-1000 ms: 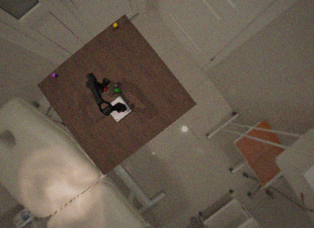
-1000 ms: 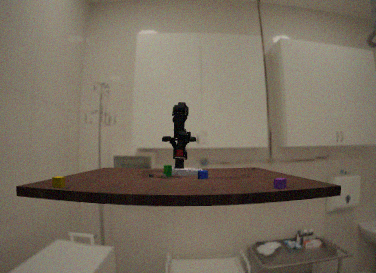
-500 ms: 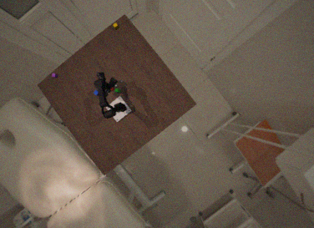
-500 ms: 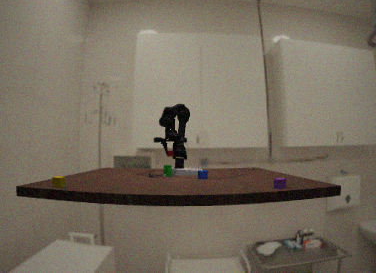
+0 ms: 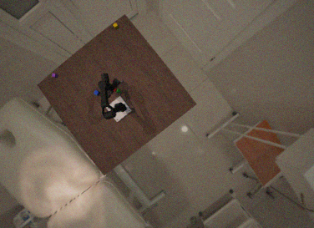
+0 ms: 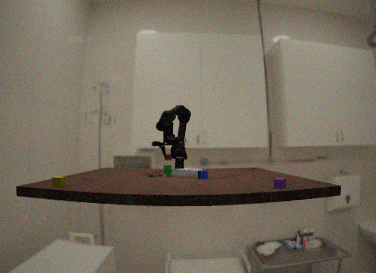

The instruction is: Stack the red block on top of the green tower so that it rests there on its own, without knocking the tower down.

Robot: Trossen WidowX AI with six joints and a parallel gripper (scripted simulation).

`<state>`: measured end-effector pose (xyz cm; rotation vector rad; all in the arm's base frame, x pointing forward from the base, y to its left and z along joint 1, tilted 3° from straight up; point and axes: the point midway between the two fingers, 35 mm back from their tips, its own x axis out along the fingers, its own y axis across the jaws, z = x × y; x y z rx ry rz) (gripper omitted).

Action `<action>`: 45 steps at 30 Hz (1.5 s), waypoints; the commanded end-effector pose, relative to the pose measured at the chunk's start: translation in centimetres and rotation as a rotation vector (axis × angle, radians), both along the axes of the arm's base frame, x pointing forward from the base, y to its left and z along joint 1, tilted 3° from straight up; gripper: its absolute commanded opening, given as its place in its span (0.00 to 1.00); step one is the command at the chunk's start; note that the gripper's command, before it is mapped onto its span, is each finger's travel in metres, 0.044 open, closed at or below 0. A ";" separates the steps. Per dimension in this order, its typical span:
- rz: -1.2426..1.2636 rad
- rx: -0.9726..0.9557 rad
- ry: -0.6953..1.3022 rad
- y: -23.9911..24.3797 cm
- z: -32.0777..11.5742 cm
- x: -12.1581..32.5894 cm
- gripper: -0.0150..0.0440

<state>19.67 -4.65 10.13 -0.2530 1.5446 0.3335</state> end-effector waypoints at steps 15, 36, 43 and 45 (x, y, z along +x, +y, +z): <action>0.006 -0.004 0.001 -0.1 -3.1 0.1 0.25; 0.006 -0.004 0.001 -0.1 -3.1 0.1 0.25; 0.000 0.000 0.001 0.0 -3.1 0.1 0.48; 0.000 0.000 0.001 0.0 -3.1 0.1 0.57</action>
